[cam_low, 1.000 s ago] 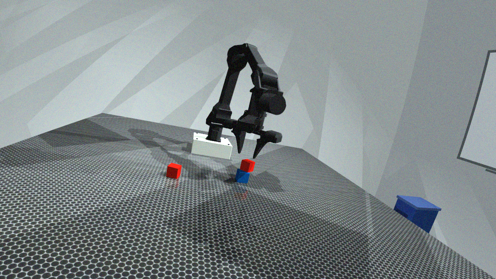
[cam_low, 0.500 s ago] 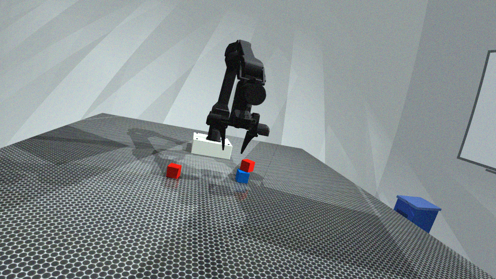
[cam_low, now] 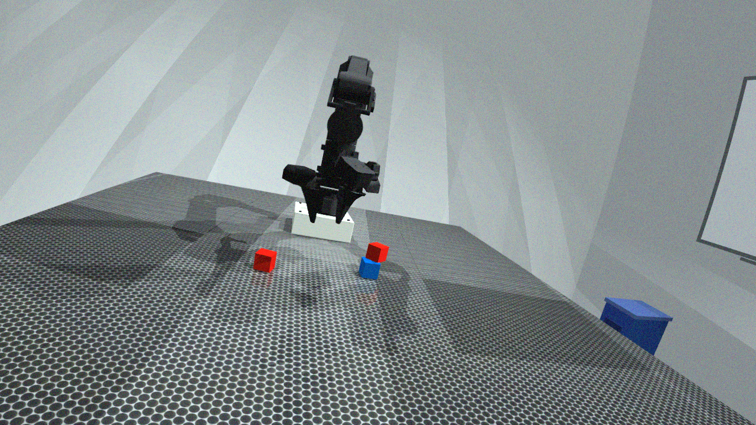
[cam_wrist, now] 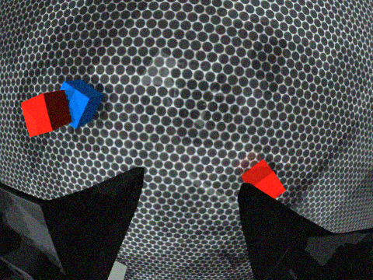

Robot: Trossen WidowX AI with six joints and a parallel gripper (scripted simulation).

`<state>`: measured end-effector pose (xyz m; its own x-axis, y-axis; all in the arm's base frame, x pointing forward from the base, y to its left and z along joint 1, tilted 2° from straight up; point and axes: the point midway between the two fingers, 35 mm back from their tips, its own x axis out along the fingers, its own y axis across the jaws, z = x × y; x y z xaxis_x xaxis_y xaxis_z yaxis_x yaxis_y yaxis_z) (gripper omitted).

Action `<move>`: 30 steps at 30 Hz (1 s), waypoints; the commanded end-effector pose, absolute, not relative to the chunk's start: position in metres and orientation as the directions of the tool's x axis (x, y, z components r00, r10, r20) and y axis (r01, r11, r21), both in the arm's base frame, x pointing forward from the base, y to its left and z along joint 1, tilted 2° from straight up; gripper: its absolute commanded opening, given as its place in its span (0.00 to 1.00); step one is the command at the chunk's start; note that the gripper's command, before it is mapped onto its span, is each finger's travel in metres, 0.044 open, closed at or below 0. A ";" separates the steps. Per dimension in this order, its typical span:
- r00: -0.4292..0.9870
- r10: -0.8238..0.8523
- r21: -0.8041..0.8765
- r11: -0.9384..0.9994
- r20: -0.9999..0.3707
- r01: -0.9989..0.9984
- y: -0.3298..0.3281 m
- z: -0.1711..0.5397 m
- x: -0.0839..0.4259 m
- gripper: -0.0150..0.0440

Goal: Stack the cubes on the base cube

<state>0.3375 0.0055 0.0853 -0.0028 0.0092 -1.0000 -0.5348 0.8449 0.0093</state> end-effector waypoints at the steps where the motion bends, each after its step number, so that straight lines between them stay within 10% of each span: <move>1: 0.000 0.002 0.001 0.677 -1.000 -0.736 -0.025 0.091 0.347 0.70; 16: -0.002 -0.005 0.002 0.143 -1.000 -0.990 -0.095 0.101 0.351 0.70; 30: -0.003 -0.006 0.002 0.136 -1.000 -0.991 -0.097 0.088 0.352 0.70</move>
<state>0.3509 -0.0948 0.0992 -0.0017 -0.0031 -1.0000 -0.9894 0.1449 0.0012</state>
